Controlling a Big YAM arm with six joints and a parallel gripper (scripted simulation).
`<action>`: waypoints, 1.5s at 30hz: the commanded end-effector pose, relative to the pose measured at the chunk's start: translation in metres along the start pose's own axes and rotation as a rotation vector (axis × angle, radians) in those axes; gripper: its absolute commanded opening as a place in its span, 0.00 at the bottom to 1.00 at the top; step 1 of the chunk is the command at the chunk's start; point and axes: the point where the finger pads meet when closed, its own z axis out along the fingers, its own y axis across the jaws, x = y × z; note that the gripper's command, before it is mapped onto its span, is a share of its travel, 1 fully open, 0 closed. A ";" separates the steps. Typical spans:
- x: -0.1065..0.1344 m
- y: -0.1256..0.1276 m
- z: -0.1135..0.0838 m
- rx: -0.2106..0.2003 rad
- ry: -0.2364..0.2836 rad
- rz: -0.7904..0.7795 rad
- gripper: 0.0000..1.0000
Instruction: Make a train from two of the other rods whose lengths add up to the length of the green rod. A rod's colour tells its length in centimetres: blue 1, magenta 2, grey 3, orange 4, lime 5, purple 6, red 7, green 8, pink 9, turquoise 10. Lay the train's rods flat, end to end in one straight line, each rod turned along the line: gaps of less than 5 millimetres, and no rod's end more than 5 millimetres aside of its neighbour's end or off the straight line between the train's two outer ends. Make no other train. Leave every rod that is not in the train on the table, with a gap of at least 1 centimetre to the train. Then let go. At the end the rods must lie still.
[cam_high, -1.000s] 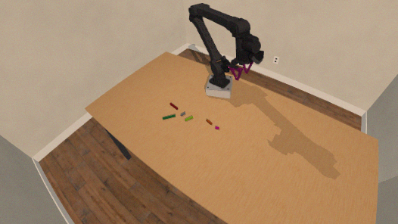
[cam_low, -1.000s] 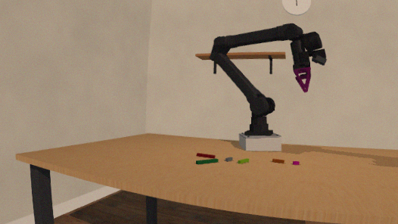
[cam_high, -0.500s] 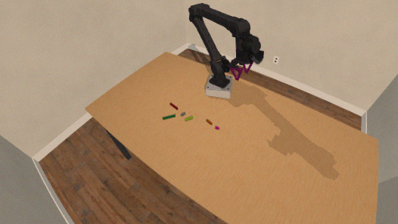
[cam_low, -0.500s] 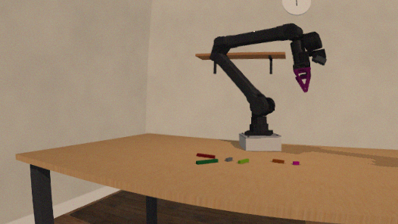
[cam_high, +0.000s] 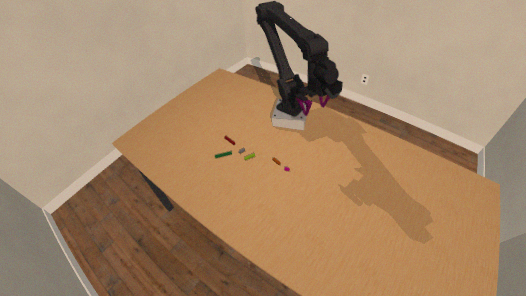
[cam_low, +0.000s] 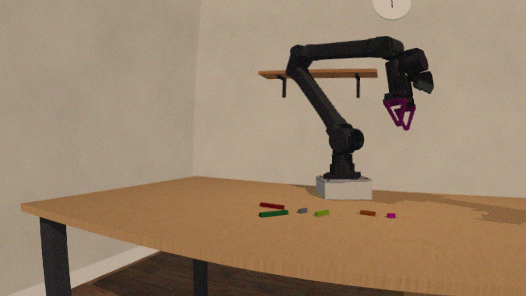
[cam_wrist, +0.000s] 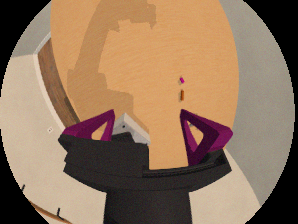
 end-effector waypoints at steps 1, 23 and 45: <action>-0.006 -0.014 0.009 0.006 -0.008 0.123 1.00; -0.002 -0.055 0.039 0.021 0.016 0.402 1.00; 0.014 -0.095 0.074 0.036 0.041 0.697 1.00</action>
